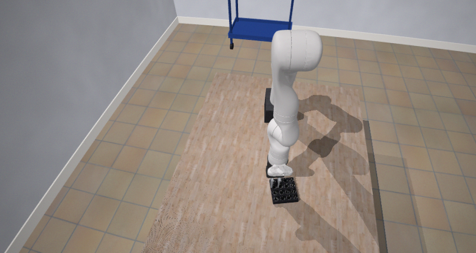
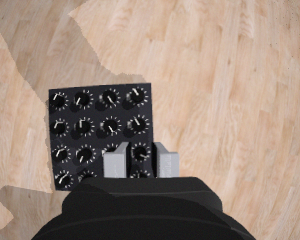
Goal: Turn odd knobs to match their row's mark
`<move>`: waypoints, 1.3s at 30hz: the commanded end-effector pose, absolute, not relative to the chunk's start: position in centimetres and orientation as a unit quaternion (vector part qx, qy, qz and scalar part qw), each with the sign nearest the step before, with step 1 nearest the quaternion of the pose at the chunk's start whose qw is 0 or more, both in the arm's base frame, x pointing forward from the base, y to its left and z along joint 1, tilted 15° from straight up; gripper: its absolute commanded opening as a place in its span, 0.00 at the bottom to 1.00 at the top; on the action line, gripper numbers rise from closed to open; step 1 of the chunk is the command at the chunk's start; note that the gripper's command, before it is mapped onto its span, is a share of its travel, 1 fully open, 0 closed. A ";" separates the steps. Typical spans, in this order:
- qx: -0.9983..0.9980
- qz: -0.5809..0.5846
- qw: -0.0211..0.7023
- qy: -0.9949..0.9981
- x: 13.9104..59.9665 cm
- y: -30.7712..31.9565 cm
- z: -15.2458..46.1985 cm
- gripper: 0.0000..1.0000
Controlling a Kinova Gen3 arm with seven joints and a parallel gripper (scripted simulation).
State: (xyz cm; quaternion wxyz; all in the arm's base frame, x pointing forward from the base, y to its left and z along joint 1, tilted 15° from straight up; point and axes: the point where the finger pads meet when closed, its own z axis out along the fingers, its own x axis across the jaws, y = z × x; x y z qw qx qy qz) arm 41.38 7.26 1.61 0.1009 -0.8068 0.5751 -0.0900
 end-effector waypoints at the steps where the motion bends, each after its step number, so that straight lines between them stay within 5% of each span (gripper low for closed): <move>1: -0.807 -0.089 0.100 0.576 41.2 7.2 1.5 0.46; 39: -0.806 -0.091 0.101 0.576 41.8 7.3 0.2 0.46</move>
